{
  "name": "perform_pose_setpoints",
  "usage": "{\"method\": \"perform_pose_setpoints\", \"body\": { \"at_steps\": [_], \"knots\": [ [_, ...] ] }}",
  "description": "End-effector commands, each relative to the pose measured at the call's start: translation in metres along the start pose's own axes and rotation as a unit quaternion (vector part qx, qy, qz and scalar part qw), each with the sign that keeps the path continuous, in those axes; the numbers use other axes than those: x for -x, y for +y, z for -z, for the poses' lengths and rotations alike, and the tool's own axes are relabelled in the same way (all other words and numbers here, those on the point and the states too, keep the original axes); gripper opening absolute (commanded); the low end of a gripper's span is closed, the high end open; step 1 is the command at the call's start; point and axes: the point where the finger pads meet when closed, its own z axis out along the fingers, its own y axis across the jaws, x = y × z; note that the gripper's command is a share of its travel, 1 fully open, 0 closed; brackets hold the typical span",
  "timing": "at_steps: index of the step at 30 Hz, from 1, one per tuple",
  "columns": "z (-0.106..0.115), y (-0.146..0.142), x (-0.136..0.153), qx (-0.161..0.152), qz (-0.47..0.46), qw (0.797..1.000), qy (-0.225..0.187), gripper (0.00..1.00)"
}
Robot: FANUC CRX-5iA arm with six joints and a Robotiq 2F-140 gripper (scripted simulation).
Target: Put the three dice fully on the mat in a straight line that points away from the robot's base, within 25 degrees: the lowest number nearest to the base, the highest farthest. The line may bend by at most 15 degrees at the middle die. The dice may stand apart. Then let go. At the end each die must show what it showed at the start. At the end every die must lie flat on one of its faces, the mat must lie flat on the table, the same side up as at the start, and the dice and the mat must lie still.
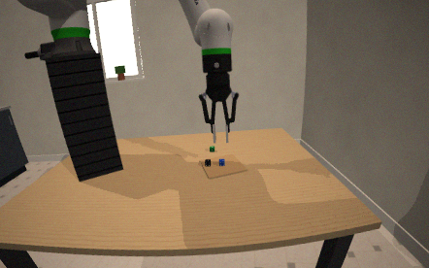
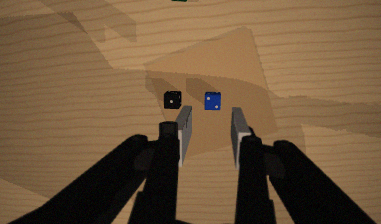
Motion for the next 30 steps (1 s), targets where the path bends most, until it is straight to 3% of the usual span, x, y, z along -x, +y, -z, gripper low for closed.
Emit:
{"method": "perform_pose_setpoints", "body": {
  "at_steps": [1, 22, 30],
  "knots": [
    [0.0, 0.0, 0.0, 0.0, 0.0, 1.0, 0.0, 1.0],
    [0.0, 0.0, -0.001, 0.0, -0.005, 1.0, 0.0, 1.0],
    [-0.002, -0.003, -0.016, 0.0, -0.092, 0.996, 0.0, 1.0]
  ]
}}
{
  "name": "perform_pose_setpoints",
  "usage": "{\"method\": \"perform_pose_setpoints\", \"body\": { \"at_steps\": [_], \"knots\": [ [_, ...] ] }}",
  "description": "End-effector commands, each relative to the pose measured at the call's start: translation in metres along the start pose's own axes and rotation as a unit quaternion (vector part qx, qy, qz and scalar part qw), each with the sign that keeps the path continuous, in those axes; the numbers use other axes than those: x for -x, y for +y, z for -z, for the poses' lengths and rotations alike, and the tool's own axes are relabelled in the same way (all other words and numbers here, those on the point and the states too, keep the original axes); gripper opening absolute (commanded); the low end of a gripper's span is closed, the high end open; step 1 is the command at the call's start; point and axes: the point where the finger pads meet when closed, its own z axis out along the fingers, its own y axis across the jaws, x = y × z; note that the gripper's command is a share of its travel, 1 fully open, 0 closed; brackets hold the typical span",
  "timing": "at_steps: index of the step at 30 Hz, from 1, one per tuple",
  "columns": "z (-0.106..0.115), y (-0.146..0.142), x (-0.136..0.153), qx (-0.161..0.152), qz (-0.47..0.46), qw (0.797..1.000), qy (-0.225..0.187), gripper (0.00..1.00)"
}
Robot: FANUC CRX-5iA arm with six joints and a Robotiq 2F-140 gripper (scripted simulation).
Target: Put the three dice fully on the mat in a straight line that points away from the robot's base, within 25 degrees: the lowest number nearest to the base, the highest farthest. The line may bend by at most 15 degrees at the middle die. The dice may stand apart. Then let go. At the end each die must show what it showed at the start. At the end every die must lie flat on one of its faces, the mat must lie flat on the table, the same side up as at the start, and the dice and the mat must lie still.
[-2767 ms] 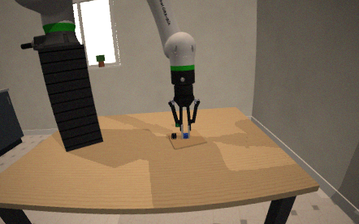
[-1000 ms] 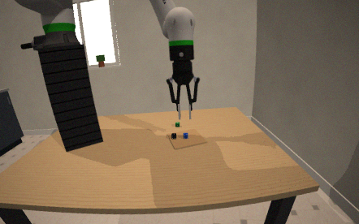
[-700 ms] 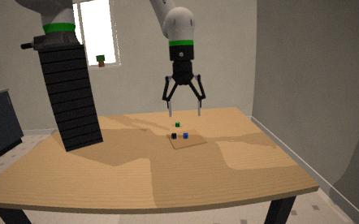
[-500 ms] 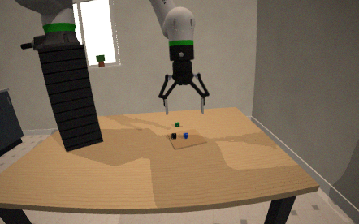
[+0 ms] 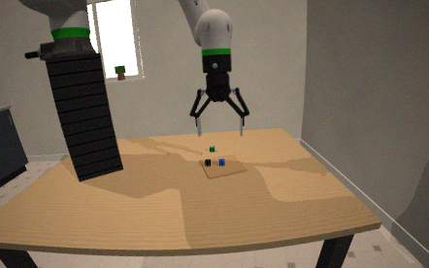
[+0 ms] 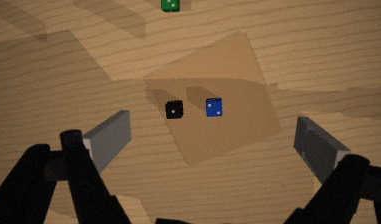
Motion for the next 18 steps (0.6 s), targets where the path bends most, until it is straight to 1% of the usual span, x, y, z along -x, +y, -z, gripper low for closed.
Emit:
{"method": "perform_pose_setpoints", "body": {
  "at_steps": [1, 4, 5, 6, 7, 12, 14, 15, 16, 17, 18],
  "knots": [
    [-0.002, -0.004, -0.012, 0.001, -0.074, 0.997, -0.002, 1.0],
    [-0.003, -0.007, -0.022, 0.001, -0.133, 0.991, -0.001, 1.0],
    [-0.003, -0.007, -0.023, 0.001, -0.139, 0.99, -0.001, 1.0],
    [-0.004, -0.009, -0.028, 0.001, -0.17, 0.985, -0.001, 1.0],
    [-0.004, -0.009, -0.029, 0.001, -0.176, 0.984, -0.001, 1.0],
    [-0.006, -0.016, -0.045, 0.001, -0.273, 0.962, -0.001, 1.0],
    [-0.006, -0.016, -0.045, 0.001, -0.273, 0.962, -0.001, 1.0],
    [-0.006, -0.017, -0.049, 0.001, -0.296, 0.955, -0.001, 1.0],
    [-0.007, -0.02, -0.055, 0.001, -0.333, 0.943, -0.001, 1.0],
    [-0.007, -0.02, -0.056, 0.001, -0.338, 0.941, -0.001, 1.0],
    [-0.008, -0.022, -0.059, 0.001, -0.361, 0.933, -0.001, 1.0]
  ]
}}
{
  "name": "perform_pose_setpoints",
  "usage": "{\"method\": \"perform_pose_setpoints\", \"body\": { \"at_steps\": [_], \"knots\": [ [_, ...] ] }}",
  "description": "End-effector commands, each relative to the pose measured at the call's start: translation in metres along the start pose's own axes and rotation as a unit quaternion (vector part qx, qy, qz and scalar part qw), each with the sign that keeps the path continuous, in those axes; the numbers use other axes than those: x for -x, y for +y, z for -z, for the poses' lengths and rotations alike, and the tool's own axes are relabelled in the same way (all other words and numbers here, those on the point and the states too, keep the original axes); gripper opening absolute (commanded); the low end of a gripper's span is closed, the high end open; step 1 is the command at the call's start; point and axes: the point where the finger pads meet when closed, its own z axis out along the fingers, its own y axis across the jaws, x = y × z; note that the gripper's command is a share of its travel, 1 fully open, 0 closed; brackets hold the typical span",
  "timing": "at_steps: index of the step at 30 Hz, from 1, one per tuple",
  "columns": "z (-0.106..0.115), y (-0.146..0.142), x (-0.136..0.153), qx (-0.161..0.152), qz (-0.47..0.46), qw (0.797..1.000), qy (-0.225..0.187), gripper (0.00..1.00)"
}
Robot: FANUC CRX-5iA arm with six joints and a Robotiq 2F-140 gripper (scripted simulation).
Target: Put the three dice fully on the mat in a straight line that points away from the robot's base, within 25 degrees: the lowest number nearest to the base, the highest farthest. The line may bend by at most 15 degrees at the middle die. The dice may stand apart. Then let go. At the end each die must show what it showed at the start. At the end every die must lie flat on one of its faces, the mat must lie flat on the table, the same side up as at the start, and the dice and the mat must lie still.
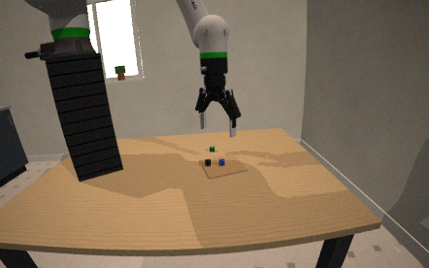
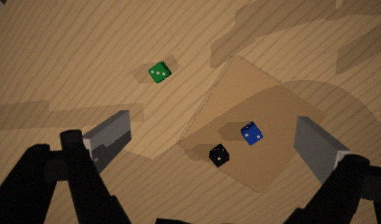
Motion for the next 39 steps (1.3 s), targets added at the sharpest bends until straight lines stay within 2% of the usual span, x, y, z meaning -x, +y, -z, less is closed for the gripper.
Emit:
{"method": "perform_pose_setpoints", "body": {
  "at_steps": [1, 7, 11, 14, 16, 19, 21, 25, 28, 32, 33, 39],
  "knots": [
    [-0.002, -0.012, -0.007, 0.014, -0.085, 0.996, -0.01, 1.0],
    [-0.004, -0.025, -0.015, 0.015, -0.175, 0.984, -0.008, 1.0],
    [-0.006, -0.036, -0.021, 0.015, -0.251, 0.968, -0.007, 1.0],
    [-0.007, -0.037, -0.021, 0.015, -0.254, 0.967, -0.007, 1.0],
    [-0.008, -0.047, -0.027, 0.016, -0.323, 0.946, -0.006, 1.0],
    [-0.009, -0.052, -0.029, 0.016, -0.352, 0.936, -0.006, 1.0],
    [-0.01, -0.059, -0.032, 0.016, -0.396, 0.918, -0.005, 1.0],
    [-0.012, -0.067, -0.036, 0.016, -0.444, 0.896, -0.004, 1.0],
    [-0.012, -0.07, -0.037, 0.016, -0.46, 0.888, -0.004, 1.0],
    [-0.012, -0.07, -0.037, 0.016, -0.461, 0.887, -0.004, 1.0],
    [-0.012, -0.07, -0.037, 0.016, -0.461, 0.887, -0.004, 0.21],
    [-0.012, -0.07, -0.037, 0.016, -0.461, 0.887, -0.004, 0.21]
  ]
}}
